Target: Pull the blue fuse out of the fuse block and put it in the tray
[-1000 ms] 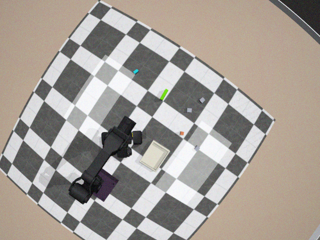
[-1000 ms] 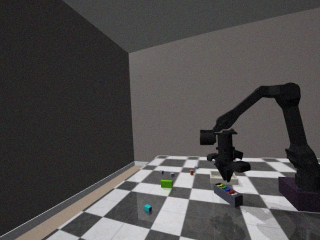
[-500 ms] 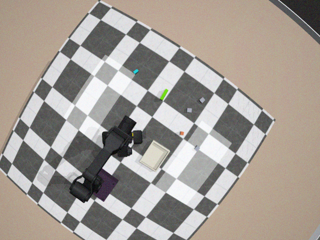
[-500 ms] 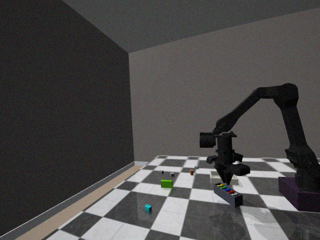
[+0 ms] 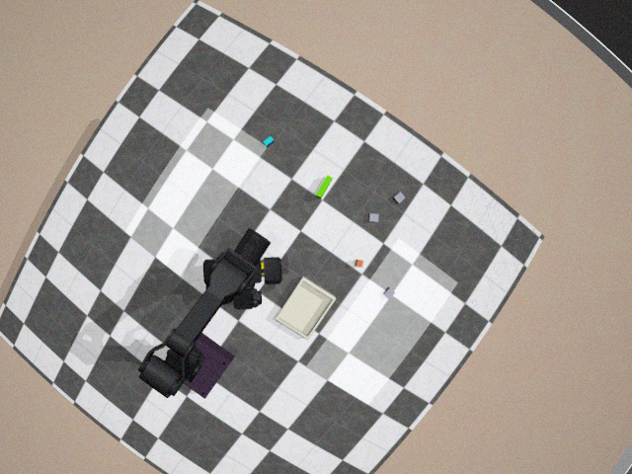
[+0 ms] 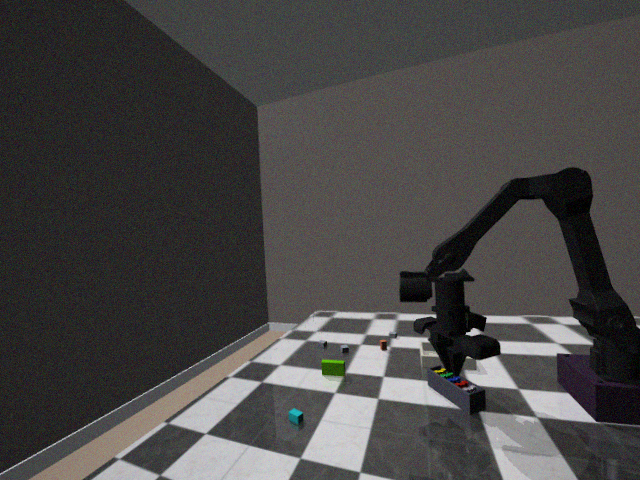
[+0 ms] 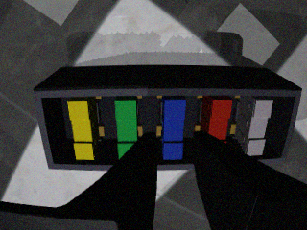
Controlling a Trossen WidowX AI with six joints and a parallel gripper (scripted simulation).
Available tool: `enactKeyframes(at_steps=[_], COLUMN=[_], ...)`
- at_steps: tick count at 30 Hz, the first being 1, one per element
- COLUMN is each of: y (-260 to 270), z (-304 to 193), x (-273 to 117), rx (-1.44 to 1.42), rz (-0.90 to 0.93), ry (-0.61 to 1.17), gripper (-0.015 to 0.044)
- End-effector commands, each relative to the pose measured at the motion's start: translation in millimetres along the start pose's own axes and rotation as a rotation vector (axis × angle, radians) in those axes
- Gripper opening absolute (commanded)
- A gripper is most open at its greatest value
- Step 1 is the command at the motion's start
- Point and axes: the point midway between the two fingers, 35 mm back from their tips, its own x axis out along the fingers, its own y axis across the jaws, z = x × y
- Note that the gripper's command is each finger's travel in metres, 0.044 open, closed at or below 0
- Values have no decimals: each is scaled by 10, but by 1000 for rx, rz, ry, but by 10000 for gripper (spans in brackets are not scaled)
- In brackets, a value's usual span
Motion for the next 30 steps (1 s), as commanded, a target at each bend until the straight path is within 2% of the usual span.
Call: enactKeyframes(at_steps=[1,30], y=[-9,-10], z=[4,5], x=[44,146], rx=[2,2], rz=[-4,-4], ry=[0,0], gripper=[74,74])
